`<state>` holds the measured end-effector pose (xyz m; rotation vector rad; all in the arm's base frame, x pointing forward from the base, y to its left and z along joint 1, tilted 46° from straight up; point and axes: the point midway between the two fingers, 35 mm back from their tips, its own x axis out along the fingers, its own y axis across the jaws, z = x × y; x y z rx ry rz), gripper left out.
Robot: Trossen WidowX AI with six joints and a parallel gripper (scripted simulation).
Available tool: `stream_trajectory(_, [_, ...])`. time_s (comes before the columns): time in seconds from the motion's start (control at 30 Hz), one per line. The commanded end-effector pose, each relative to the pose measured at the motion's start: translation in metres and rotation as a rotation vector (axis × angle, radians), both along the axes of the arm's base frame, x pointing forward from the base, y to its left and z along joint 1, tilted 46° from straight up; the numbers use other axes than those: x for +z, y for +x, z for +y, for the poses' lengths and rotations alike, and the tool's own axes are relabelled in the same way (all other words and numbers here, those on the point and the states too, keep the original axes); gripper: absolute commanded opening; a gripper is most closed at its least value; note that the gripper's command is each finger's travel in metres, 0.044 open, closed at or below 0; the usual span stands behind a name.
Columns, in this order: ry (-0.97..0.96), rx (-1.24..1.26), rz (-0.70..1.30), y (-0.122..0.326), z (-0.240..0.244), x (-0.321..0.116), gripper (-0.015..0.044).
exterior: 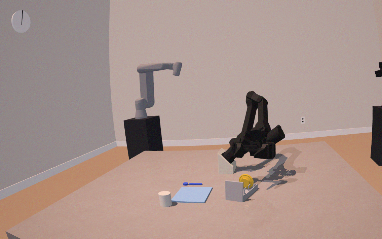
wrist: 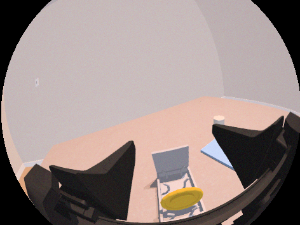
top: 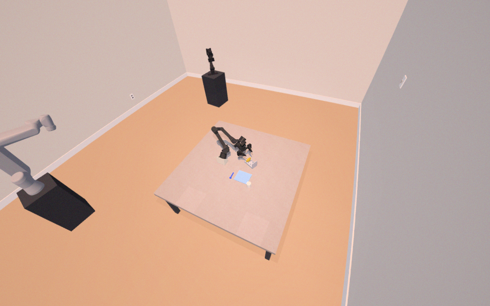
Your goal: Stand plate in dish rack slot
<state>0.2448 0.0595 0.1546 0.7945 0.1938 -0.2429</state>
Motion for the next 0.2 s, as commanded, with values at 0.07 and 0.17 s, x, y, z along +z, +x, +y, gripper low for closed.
stream_trajectory(0.07, [-0.014, 0.011, -0.016, 0.0001, -0.0125, 0.0123, 0.04])
stream_trajectory(0.17, [-0.032, 0.014, -0.001, 0.0017, -0.0136, 0.0108, 0.04])
